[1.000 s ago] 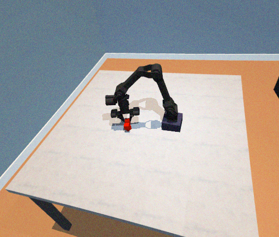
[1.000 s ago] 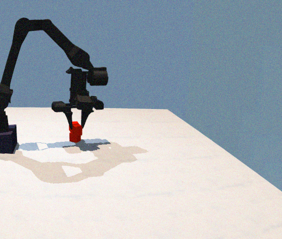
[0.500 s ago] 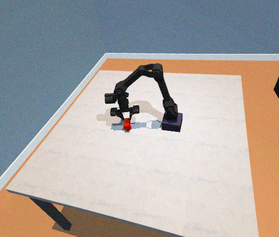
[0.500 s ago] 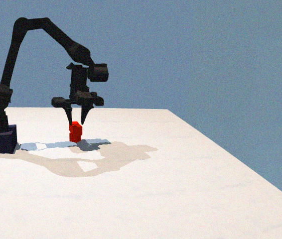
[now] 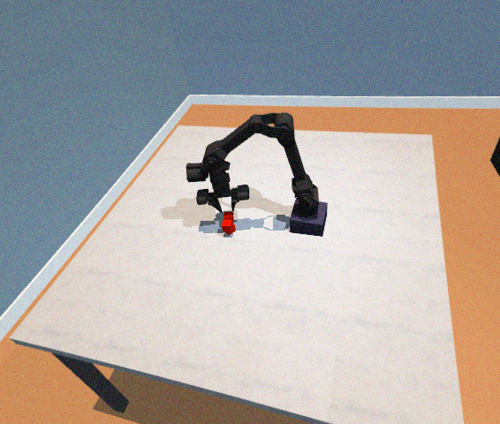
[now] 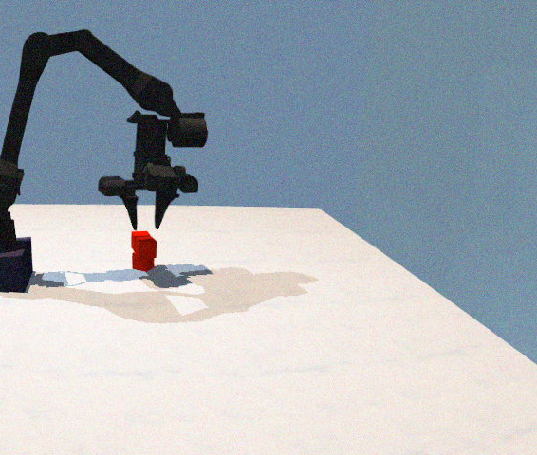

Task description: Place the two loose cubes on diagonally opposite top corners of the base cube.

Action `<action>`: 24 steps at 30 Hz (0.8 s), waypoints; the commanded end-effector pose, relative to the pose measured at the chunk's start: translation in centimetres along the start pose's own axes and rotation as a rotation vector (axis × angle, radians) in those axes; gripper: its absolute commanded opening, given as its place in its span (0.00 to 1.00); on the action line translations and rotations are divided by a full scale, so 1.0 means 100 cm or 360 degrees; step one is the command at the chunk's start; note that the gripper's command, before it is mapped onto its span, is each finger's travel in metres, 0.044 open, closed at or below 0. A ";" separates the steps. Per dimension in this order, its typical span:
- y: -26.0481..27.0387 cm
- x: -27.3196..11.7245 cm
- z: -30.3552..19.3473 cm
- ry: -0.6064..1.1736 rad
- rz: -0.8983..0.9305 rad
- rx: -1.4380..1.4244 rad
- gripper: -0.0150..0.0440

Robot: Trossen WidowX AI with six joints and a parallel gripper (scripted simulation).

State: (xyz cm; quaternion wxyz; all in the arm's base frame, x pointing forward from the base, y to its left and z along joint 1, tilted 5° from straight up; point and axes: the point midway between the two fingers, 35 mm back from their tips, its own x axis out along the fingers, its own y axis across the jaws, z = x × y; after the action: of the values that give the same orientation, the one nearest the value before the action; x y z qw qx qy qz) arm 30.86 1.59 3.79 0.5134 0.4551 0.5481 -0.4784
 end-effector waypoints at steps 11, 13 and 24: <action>0.001 -0.019 0.000 -0.0002 0.0017 -0.0001 0.60; 0.001 -0.022 0.000 -0.0002 0.0017 -0.0001 0.60; 0.001 -0.033 0.000 -0.0002 0.0017 -0.0001 0.60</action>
State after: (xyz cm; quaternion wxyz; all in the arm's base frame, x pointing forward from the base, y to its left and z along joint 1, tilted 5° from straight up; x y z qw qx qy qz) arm 31.06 1.57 6.56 0.5139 0.4561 0.5471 -0.4780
